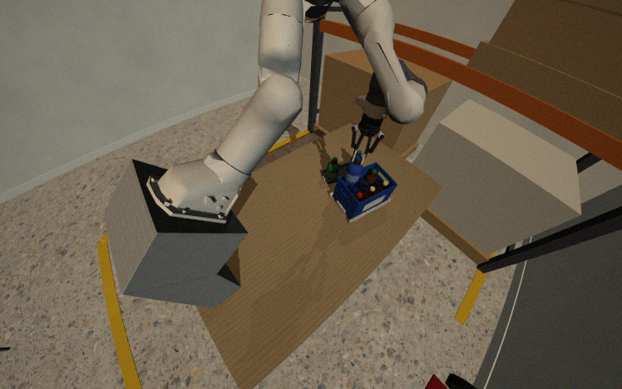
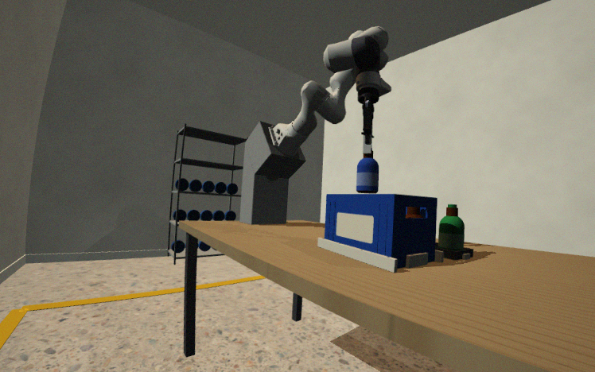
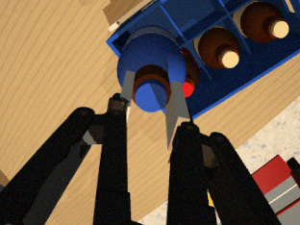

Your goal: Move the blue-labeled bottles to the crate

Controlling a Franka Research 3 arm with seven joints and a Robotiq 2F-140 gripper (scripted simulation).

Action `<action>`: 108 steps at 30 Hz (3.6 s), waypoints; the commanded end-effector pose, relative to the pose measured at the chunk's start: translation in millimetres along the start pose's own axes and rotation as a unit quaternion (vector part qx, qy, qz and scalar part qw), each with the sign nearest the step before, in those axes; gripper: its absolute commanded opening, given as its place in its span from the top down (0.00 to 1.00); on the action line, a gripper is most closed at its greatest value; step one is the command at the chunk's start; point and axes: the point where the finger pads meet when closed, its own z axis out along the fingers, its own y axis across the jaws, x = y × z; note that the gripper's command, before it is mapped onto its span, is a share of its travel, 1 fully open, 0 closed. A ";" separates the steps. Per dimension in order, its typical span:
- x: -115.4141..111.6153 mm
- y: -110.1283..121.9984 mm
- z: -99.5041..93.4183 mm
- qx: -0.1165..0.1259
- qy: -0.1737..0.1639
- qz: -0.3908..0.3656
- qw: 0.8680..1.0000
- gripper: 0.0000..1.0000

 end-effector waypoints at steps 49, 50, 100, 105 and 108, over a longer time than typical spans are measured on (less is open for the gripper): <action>0.8 1.3 3.6 -0.001 0.001 -0.002 1.000 1.00; 0.8 1.3 3.6 -0.001 0.001 -0.002 1.000 1.00; 1.9 1.5 38.2 -0.001 0.001 -0.002 1.000 1.00; 1.9 1.5 38.2 -0.001 0.001 -0.002 1.000 1.00; 1.9 1.5 38.2 -0.001 0.001 -0.002 1.000 1.00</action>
